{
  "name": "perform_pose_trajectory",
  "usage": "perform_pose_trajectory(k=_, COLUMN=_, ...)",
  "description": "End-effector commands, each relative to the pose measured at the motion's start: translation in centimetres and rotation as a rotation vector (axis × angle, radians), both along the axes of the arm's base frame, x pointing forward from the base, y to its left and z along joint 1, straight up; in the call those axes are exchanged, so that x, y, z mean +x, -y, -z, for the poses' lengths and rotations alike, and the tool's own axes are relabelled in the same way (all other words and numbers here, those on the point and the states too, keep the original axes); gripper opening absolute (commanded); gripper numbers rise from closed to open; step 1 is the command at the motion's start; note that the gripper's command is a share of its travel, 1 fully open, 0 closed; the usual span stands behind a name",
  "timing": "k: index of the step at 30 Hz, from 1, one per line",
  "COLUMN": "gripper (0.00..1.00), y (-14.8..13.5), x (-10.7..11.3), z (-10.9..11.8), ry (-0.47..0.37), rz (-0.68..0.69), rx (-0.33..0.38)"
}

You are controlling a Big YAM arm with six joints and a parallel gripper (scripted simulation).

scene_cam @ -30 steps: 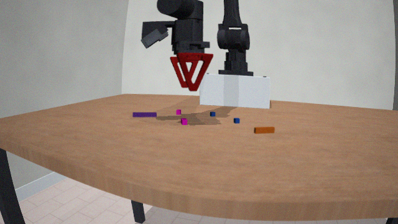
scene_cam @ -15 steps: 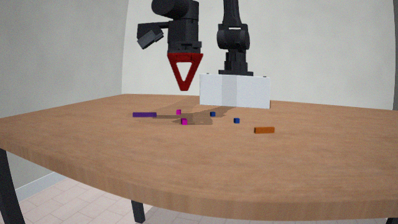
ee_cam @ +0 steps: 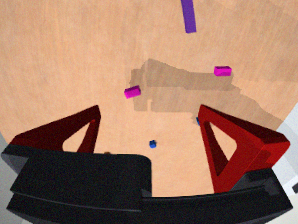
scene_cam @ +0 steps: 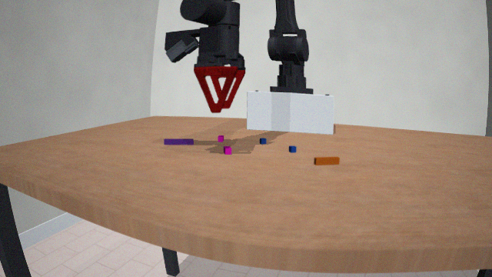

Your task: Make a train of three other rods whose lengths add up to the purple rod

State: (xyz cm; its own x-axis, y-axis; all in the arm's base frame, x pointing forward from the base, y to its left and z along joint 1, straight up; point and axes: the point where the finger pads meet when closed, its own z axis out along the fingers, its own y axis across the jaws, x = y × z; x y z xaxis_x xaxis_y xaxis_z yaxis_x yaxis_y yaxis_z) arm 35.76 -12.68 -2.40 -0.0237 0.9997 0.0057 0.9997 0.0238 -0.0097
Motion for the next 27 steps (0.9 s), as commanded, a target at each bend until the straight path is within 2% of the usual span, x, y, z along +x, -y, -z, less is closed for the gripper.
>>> perform_pose_trajectory(k=1, gripper=1.00, y=1.7, x=2.5, z=-2.0, ry=0.051, rz=0.082, rx=-0.023)
perform_pose_trajectory(k=6, gripper=1.00, y=1.2, x=2.7, z=-2.0, ry=0.052, rz=0.067, rx=-0.022)
perform_pose_trajectory(k=7, gripper=1.00, y=2.4, x=2.1, z=-1.5, ry=0.039, rz=0.185, rx=-0.018)
perform_pose_trajectory(k=13, gripper=1.00, y=2.0, x=2.3, z=-1.7, ry=0.044, rz=0.174, rx=-0.019)
perform_pose_trajectory(k=14, gripper=1.00, y=3.1, x=1.9, z=-1.4, ry=0.035, rz=0.285, rx=-0.016)
perform_pose_trajectory(k=20, gripper=1.00, y=2.8, x=2.2, z=-2.0, ry=0.051, rz=0.274, rx=-0.020)
perform_pose_trajectory(k=21, gripper=1.00, y=3.8, x=1.7, z=-1.6, ry=0.039, rz=0.380, rx=-0.017)
perform_pose_trajectory(k=26, gripper=1.00, y=3.8, x=1.8, z=-1.7, ry=0.043, rz=0.378, rx=-0.018)
perform_pose_trajectory(k=27, gripper=1.00, y=4.4, x=1.5, z=-1.4, ry=0.034, rz=0.470, rx=-0.016)
